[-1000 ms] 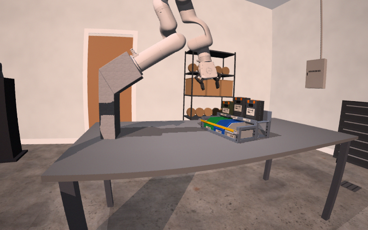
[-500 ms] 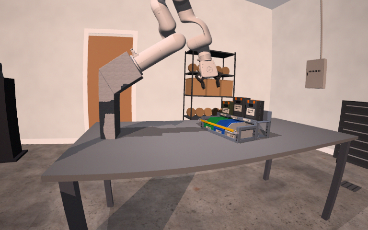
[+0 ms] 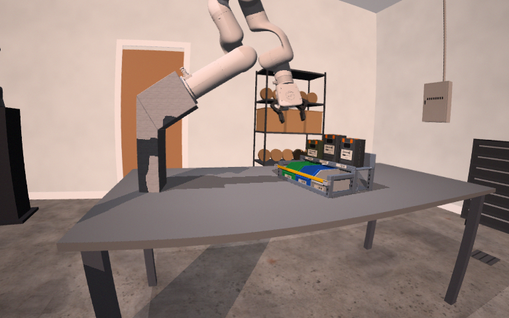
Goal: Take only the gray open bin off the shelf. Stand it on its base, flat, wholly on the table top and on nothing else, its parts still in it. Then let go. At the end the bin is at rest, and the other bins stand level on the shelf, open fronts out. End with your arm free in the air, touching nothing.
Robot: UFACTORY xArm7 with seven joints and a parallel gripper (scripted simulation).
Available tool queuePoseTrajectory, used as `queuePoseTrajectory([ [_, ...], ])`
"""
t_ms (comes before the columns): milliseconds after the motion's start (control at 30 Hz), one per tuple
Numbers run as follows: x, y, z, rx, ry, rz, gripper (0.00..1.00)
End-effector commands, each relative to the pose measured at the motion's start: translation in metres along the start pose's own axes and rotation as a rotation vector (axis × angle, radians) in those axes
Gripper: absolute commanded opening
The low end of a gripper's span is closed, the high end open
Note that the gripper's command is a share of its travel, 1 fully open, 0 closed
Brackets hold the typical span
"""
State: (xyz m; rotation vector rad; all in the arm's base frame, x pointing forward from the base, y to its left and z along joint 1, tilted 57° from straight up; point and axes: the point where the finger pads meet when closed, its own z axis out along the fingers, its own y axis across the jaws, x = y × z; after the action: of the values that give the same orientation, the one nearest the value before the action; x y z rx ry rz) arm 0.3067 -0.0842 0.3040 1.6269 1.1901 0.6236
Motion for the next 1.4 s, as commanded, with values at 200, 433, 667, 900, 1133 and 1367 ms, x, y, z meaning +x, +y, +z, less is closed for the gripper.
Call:
queuePoseTrajectory([
  [200,-0.037,-0.003,0.004,0.017,-0.124,0.052,1.00],
  [433,-0.081,-0.010,0.003,0.039,-0.272,0.114,1.00],
  [667,-0.092,-0.012,0.002,0.045,-0.309,0.129,1.00],
  [900,-0.102,-0.014,0.000,0.050,-0.345,0.145,1.00],
  [1133,-0.144,-0.024,-0.008,0.073,-0.494,0.206,1.00],
  [1367,-0.144,-0.024,-0.008,0.073,-0.494,0.206,1.00],
])
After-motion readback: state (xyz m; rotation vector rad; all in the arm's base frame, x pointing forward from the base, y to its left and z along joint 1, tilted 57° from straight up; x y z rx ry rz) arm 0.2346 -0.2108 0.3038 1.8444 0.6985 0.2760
